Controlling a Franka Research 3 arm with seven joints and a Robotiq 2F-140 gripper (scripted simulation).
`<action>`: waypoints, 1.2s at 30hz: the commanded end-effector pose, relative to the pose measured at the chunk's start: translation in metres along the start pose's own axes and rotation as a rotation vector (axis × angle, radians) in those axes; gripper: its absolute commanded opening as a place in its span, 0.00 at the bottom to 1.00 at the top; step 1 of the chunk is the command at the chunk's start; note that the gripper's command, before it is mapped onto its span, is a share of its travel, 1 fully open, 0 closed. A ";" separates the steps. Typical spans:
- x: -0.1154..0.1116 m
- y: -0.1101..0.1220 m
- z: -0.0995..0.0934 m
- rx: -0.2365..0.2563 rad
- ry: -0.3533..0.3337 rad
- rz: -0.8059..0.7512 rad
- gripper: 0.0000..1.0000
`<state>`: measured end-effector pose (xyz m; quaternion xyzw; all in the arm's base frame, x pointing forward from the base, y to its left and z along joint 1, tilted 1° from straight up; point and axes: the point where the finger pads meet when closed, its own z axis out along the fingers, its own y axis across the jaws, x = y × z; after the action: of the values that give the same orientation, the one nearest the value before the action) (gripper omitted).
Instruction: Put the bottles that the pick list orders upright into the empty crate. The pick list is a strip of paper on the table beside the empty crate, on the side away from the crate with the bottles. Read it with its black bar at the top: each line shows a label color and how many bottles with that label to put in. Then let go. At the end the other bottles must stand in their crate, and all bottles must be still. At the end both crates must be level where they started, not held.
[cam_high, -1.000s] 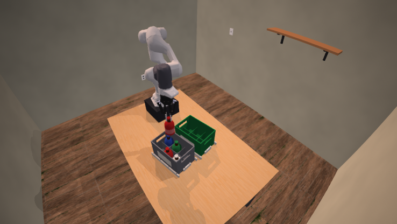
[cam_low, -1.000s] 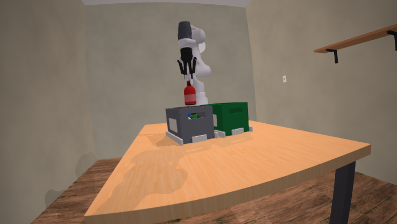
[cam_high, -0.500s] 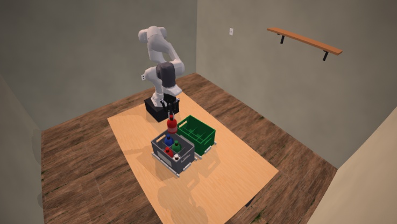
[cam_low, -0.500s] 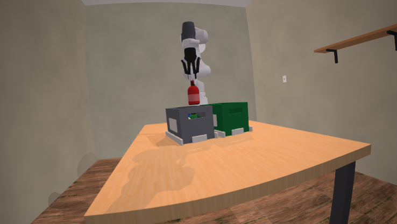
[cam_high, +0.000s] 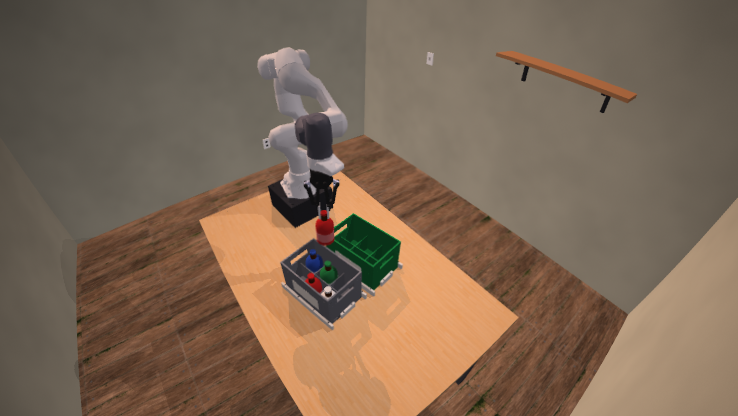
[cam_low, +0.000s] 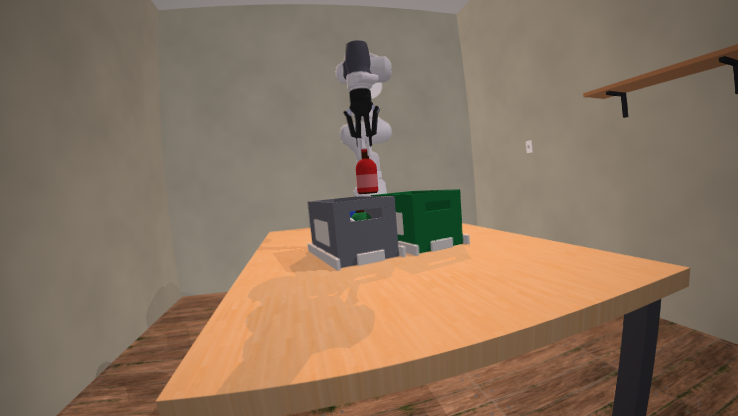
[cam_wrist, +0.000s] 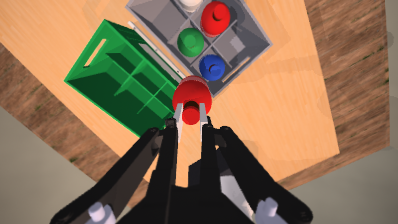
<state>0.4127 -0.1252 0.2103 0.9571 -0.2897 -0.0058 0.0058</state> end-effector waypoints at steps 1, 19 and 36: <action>-0.001 -0.009 -0.005 0.007 0.014 0.024 0.00; -0.022 -0.034 -0.005 0.007 0.014 0.024 0.00; -0.041 -0.057 -0.005 0.007 0.014 0.024 0.00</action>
<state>0.4079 -0.0622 0.2102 0.9571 -0.2895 -0.0036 0.0064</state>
